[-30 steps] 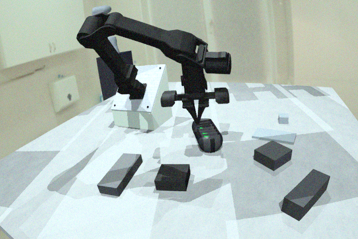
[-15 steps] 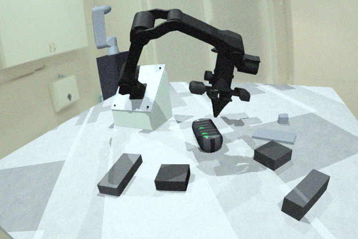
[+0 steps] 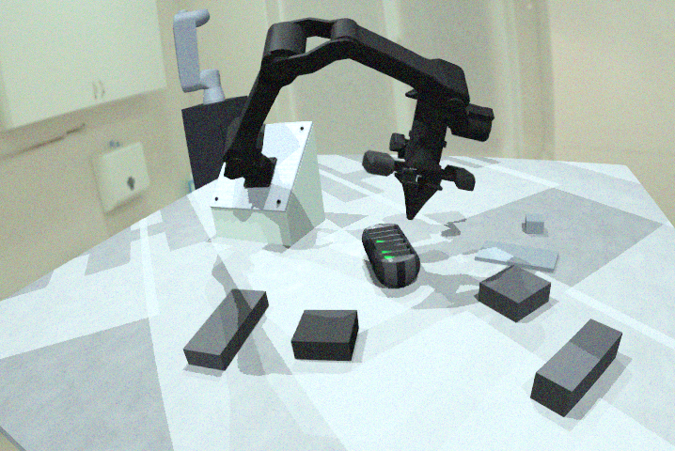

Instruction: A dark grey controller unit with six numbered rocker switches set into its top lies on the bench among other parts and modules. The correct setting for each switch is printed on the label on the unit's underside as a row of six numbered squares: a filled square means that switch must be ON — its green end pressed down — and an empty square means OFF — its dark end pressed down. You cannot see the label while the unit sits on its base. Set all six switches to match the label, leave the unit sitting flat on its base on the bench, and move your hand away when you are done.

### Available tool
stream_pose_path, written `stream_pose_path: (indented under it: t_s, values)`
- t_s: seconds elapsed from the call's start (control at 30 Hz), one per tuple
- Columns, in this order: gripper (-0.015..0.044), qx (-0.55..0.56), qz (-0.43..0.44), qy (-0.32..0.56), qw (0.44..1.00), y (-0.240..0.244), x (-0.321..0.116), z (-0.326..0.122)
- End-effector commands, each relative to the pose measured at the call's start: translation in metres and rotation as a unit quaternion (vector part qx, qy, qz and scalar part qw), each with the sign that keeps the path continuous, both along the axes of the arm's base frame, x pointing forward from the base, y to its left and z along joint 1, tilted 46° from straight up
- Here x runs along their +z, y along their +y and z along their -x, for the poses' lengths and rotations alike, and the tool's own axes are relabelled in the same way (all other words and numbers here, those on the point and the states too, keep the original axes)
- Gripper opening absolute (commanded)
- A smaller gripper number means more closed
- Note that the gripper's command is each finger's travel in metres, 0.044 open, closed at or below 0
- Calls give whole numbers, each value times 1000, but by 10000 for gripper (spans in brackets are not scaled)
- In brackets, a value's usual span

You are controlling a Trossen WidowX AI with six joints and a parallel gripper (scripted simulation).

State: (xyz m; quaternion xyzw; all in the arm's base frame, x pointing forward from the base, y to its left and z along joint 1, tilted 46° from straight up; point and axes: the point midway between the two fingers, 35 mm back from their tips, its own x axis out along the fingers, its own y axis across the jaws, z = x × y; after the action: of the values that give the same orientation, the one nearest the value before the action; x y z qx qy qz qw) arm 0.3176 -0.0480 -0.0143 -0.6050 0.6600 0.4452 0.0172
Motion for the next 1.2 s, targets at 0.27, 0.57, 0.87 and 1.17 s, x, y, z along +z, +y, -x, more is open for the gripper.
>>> stream_pose_path:
  t_s: [0.27, 0.57, 0.87, 1.17]
  values:
    - [0, 57, -52, -55, 996, -19, 48, 22]
    - [0, 92, -67, -87, 990, -29, 68, 39]
    - [0, 91, -69, -86, 990, -39, 58, 38]
    - [0, 90, -70, -86, 990, -50, 49, 38]
